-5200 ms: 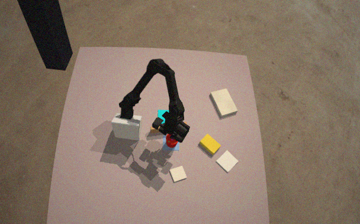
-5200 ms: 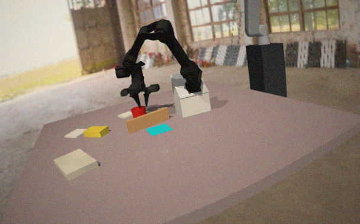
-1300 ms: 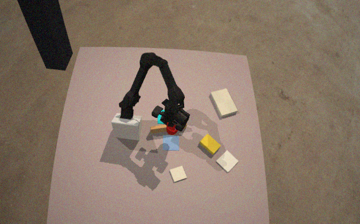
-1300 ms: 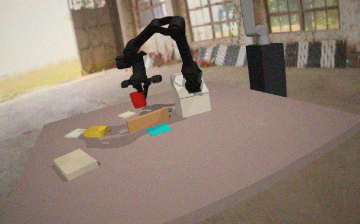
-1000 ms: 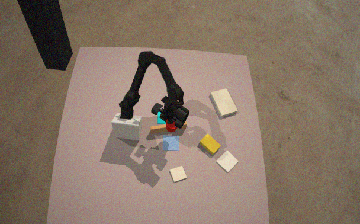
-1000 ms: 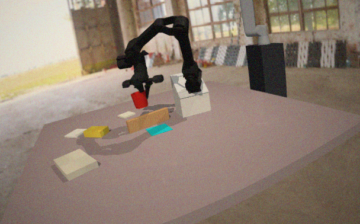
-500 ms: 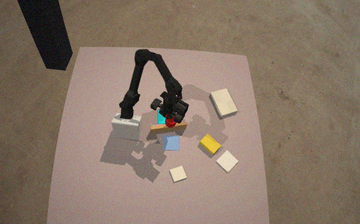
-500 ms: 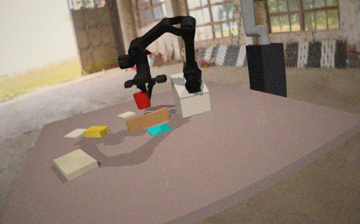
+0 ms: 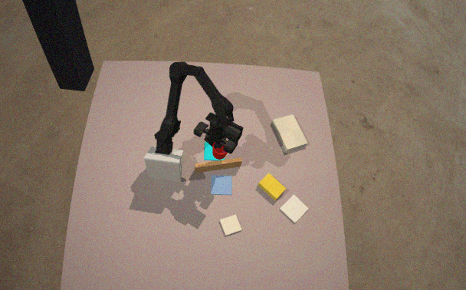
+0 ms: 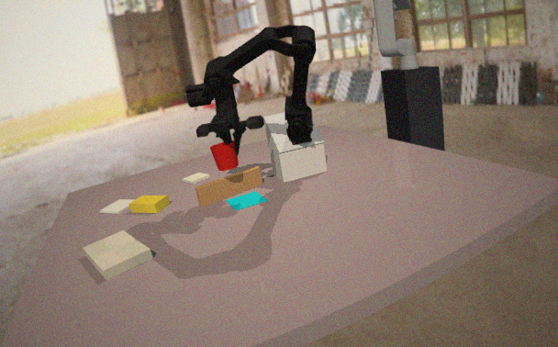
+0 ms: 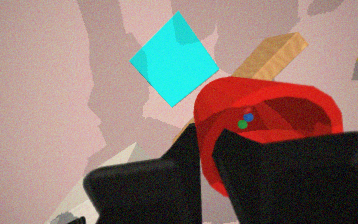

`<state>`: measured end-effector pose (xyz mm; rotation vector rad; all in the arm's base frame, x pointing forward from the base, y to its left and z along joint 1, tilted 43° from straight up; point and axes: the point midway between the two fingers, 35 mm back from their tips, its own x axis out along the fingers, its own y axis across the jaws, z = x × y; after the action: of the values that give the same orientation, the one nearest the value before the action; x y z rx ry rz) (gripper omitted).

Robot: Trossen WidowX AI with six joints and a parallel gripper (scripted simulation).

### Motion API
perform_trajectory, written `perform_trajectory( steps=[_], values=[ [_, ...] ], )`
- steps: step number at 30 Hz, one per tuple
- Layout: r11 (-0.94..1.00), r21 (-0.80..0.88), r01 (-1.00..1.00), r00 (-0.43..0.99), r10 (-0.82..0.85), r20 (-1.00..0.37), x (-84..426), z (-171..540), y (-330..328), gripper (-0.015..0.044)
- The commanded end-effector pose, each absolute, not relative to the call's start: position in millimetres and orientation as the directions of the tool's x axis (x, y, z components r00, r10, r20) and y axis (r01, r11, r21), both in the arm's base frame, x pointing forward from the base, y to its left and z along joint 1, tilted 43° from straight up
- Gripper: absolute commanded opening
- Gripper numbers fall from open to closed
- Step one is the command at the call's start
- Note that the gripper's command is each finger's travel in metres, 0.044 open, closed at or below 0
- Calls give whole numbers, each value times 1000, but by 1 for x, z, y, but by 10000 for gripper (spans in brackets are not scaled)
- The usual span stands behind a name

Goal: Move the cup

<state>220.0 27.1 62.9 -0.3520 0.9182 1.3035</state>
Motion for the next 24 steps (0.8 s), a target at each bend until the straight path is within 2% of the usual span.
perform_trajectory(
  steps=[1,24],
  values=[
    [274,272,-923,-18,674,-739,216,66,33,0],
    [273,273,-922,-18,675,-737,198,92,63,0]
  ],
)
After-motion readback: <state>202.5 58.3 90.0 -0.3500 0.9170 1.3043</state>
